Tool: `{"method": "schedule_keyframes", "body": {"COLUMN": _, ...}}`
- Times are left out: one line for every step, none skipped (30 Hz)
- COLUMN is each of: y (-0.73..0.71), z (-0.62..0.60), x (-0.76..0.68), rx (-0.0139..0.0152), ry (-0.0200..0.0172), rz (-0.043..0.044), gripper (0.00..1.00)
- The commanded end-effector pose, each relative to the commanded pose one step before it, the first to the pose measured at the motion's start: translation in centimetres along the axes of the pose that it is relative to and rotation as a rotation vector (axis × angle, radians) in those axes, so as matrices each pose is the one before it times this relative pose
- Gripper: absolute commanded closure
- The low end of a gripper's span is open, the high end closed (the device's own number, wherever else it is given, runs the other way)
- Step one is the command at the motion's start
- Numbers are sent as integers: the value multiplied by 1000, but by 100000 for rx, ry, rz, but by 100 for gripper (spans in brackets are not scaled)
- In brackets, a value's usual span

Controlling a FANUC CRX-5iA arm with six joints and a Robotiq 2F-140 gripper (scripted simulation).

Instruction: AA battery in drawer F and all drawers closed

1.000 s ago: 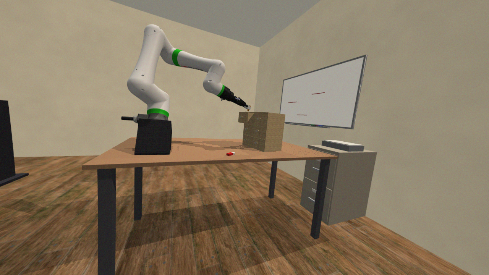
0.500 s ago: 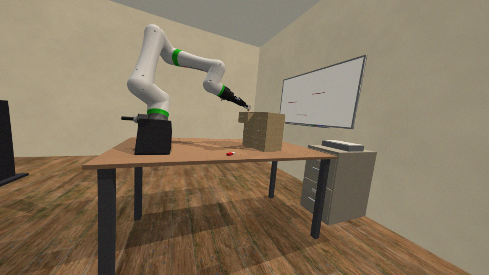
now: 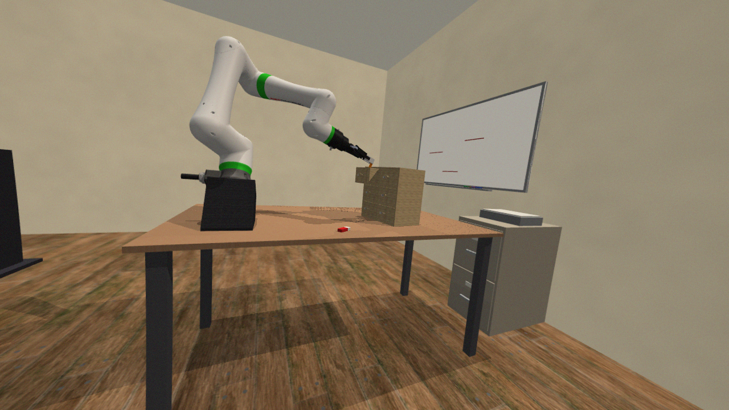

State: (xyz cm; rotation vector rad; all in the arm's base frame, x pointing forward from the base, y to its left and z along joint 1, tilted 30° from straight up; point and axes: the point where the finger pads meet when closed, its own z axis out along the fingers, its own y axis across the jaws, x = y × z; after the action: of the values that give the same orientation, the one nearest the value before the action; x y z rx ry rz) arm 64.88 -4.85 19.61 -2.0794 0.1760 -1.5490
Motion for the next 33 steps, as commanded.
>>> {"method": "schedule_keyframes", "body": {"y": 11, "z": -3, "x": 28, "rx": -12, "ry": 34, "rz": -27, "gripper": 87}}
{"method": "schedule_keyframes", "body": {"y": 0, "z": 0, "x": 0, "rx": 0, "ry": 0, "rz": 0, "gripper": 85}}
{"method": "schedule_keyframes", "body": {"y": 0, "z": 0, "x": 0, "rx": 0, "ry": 0, "rz": 0, "gripper": 85}}
{"method": "schedule_keyframes", "body": {"y": 0, "z": 0, "x": 0, "rx": 0, "ry": 0, "rz": 0, "gripper": 83}}
{"method": "schedule_keyframes", "body": {"y": 0, "z": 0, "x": 0, "rx": 0, "ry": 0, "rz": 0, "gripper": 83}}
{"method": "schedule_keyframes", "body": {"y": 0, "z": 0, "x": 0, "rx": 0, "ry": 0, "rz": 0, "gripper": 83}}
{"method": "schedule_keyframes", "body": {"y": 0, "z": 0, "x": 0, "rx": 0, "ry": 0, "rz": 0, "gripper": 83}}
{"method": "schedule_keyframes", "body": {"y": 0, "z": 0, "x": 0, "rx": 0, "ry": 0, "rz": 0, "gripper": 0}}
{"method": "schedule_keyframes", "body": {"y": 0, "z": 0, "x": 0, "rx": 0, "ry": 0, "rz": 0, "gripper": 0}}
{"method": "schedule_keyframes", "body": {"y": 0, "z": 0, "x": 0, "rx": 0, "ry": 0, "rz": 0, "gripper": 0}}
{"method": "schedule_keyframes", "body": {"y": 0, "z": 0, "x": 0, "rx": 0, "ry": 0, "rz": 0, "gripper": 0}}
{"method": "schedule_keyframes", "body": {"y": 0, "z": 0, "x": 0, "rx": 0, "ry": 0, "rz": 0, "gripper": 0}}
{"method": "schedule_keyframes", "body": {"y": 0, "z": 0, "x": 0, "rx": 0, "ry": 0, "rz": 0, "gripper": 0}}
{"method": "schedule_keyframes", "body": {"y": 0, "z": 0, "x": 0, "rx": 0, "ry": 0, "rz": 0, "gripper": 0}}
{"method": "schedule_keyframes", "body": {"y": 0, "z": 0, "x": 0, "rx": 0, "ry": 0, "rz": 0, "gripper": 0}}
{"method": "schedule_keyframes", "body": {"y": 0, "z": 0, "x": 0, "rx": 0, "ry": 0, "rz": 0, "gripper": 0}}
{"method": "schedule_keyframes", "body": {"y": 0, "z": 0, "x": 0, "rx": 0, "ry": 0, "rz": 0, "gripper": 0}}
{"method": "schedule_keyframes", "body": {"y": 0, "z": 0, "x": 0, "rx": 0, "ry": 0, "rz": 0, "gripper": 0}}
{"method": "schedule_keyframes", "body": {"y": 0, "z": -1, "x": 0, "rx": 0, "ry": 0, "rz": 0, "gripper": 0}}
{"method": "schedule_keyframes", "body": {"y": 0, "z": -10, "x": -3, "rx": 0, "ry": 0, "rz": 0, "gripper": 0}}
{"method": "schedule_keyframes", "body": {"y": 0, "z": -25, "x": -7, "rx": 0, "ry": 0, "rz": 0, "gripper": 0}}
{"method": "schedule_keyframes", "body": {"y": 0, "z": -47, "x": -14, "rx": 0, "ry": 0, "rz": 0, "gripper": 0}}
{"method": "schedule_keyframes", "body": {"y": 0, "z": 0, "x": 0, "rx": 0, "ry": 0, "rz": 0, "gripper": 0}}
{"method": "schedule_keyframes", "body": {"y": 0, "z": 0, "x": 0, "rx": 0, "ry": 0, "rz": 0, "gripper": 0}}
{"method": "schedule_keyframes", "body": {"y": 0, "z": -74, "x": -22, "rx": 0, "ry": 0, "rz": 0, "gripper": 0}}
{"method": "schedule_keyframes", "body": {"y": 0, "z": -106, "x": -32, "rx": 0, "ry": 0, "rz": 0, "gripper": 0}}
{"method": "schedule_keyframes", "body": {"y": 0, "z": -141, "x": -43, "rx": 0, "ry": 0, "rz": 0, "gripper": 0}}
{"method": "schedule_keyframes", "body": {"y": 0, "z": -182, "x": -54, "rx": 0, "ry": 0, "rz": 0, "gripper": 0}}
{"method": "schedule_keyframes", "body": {"y": 0, "z": -224, "x": -67, "rx": 0, "ry": 0, "rz": 0, "gripper": 0}}
{"method": "schedule_keyframes", "body": {"y": 0, "z": -265, "x": -80, "rx": 0, "ry": 0, "rz": 0, "gripper": 0}}
{"method": "schedule_keyframes", "body": {"y": 0, "z": -307, "x": -93, "rx": 0, "ry": 0, "rz": 0, "gripper": 0}}
{"method": "schedule_keyframes", "body": {"y": 0, "z": -347, "x": -104, "rx": 0, "ry": 0, "rz": 0, "gripper": 0}}
{"method": "schedule_keyframes", "body": {"y": 0, "z": -386, "x": -116, "rx": 0, "ry": 0, "rz": 0, "gripper": 0}}
